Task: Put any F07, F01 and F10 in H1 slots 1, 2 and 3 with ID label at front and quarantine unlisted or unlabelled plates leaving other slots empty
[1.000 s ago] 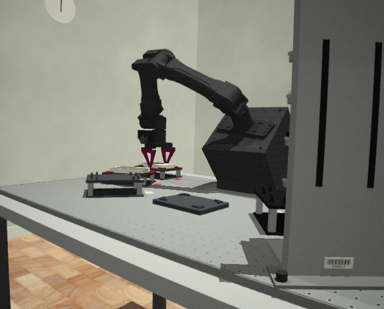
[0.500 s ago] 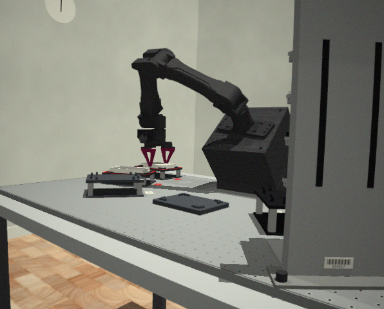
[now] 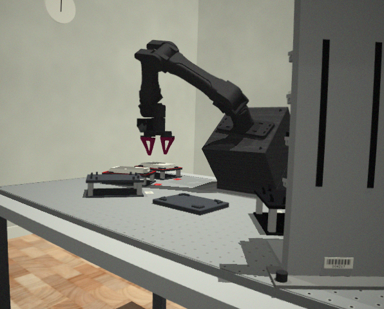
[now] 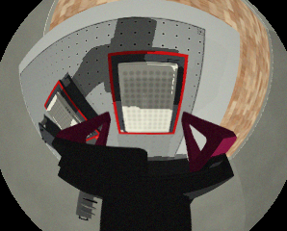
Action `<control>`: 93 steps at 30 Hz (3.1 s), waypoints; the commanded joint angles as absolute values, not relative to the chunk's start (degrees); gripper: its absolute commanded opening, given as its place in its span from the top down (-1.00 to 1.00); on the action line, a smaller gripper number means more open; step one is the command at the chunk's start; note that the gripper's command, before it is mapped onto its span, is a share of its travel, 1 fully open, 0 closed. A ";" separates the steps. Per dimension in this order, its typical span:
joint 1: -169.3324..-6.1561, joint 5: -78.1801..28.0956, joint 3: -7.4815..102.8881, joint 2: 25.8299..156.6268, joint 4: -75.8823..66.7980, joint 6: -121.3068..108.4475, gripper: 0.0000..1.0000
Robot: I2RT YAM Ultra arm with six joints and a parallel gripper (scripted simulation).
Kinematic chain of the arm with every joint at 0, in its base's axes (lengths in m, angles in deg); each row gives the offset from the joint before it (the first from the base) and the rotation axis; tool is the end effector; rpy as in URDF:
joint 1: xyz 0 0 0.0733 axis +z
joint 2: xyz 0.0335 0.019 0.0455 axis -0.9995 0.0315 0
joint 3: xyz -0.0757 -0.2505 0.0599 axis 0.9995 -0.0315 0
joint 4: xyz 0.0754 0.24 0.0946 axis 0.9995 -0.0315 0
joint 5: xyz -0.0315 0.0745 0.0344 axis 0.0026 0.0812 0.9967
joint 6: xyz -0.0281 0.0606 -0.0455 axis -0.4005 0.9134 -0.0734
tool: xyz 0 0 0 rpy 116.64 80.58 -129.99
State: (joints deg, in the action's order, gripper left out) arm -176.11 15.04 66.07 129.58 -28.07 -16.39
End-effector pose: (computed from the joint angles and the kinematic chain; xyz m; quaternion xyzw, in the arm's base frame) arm 0.0610 -0.4043 -0.0221 0.6040 0.7165 0.2653 0.2267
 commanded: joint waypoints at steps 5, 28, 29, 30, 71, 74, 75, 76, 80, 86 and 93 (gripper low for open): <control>-178.73 14.88 67.27 127.89 -32.72 -19.09 -1.00; -182.72 14.17 71.53 125.27 -42.89 -24.21 -1.00; -182.95 14.12 71.84 125.16 -43.50 -24.51 -1.00; -183.18 14.08 72.15 125.05 -44.11 -24.80 -1.00; -189.42 12.49 83.74 123.34 -62.24 -32.54 -1.00; -188.64 12.72 82.03 121.53 -61.78 -31.60 -1.00; -188.37 12.79 81.43 120.90 -61.60 -31.27 -1.00; -188.10 12.87 80.89 120.30 -61.46 -30.94 -1.00; -187.02 13.16 78.88 117.97 -60.97 -29.62 -1.00; -185.31 13.59 76.17 114.57 -60.35 -27.51 -1.00; -183.83 13.93 74.22 111.84 -59.96 -25.66 -1.00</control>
State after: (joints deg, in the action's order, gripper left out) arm -183.81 13.60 74.39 113.48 -60.07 -27.03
